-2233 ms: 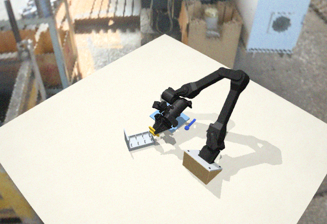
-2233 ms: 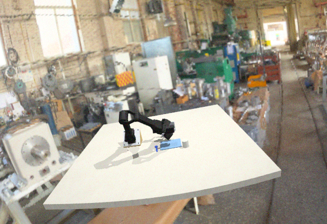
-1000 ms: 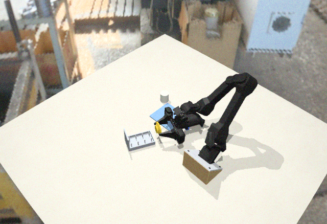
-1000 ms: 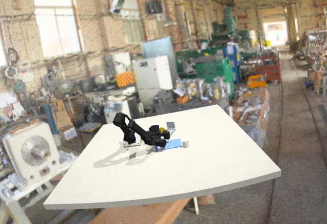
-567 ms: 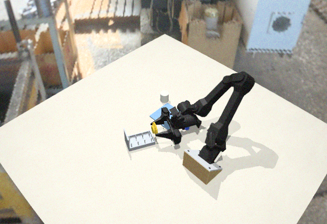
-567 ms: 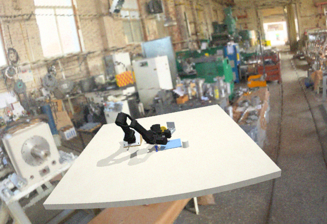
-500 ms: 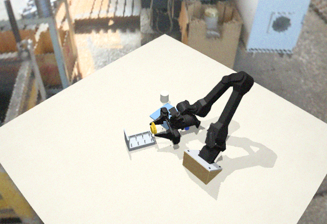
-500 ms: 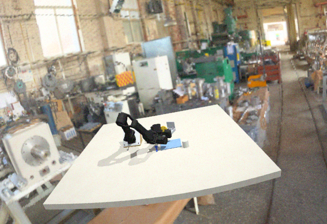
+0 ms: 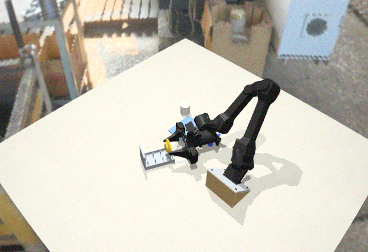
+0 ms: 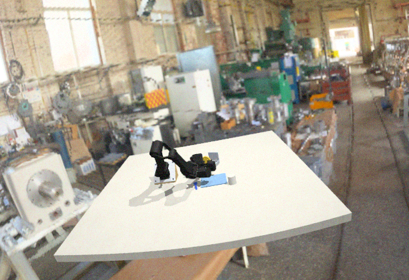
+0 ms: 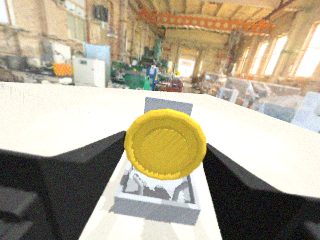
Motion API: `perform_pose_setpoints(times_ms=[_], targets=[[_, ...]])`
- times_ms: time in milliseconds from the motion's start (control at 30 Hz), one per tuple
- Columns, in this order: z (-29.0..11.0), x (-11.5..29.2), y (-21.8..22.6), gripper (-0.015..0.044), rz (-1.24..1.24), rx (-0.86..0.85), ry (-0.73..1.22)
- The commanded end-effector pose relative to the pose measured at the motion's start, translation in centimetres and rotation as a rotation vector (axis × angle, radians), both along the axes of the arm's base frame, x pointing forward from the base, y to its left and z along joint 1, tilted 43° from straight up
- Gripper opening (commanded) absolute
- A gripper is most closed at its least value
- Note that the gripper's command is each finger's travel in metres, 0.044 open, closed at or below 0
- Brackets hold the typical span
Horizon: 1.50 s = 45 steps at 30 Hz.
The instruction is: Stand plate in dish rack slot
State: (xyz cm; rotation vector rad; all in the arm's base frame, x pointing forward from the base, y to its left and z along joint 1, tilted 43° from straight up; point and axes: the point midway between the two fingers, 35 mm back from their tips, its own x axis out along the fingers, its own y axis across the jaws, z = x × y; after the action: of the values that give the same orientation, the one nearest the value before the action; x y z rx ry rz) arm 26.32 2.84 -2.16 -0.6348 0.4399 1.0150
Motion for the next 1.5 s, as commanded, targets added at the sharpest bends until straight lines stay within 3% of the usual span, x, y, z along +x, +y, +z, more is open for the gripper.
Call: perform_pose_setpoints(times_ms=[0,367,800,1300,1467], targets=[[-0.2,0.1,0.1,0.0,-0.003,-0.001,0.001],[-2.2,0.6,-0.4,0.0,0.002,0.001,-0.002],[-1.9,0.5,-0.2,0.0,-0.004,-0.004,0.008],[-1.9,0.5,-0.2,0.0394,-0.002,-0.005,0.005],[-1.9,0.5,-0.2,0.04,-0.002,-0.005,0.005]])
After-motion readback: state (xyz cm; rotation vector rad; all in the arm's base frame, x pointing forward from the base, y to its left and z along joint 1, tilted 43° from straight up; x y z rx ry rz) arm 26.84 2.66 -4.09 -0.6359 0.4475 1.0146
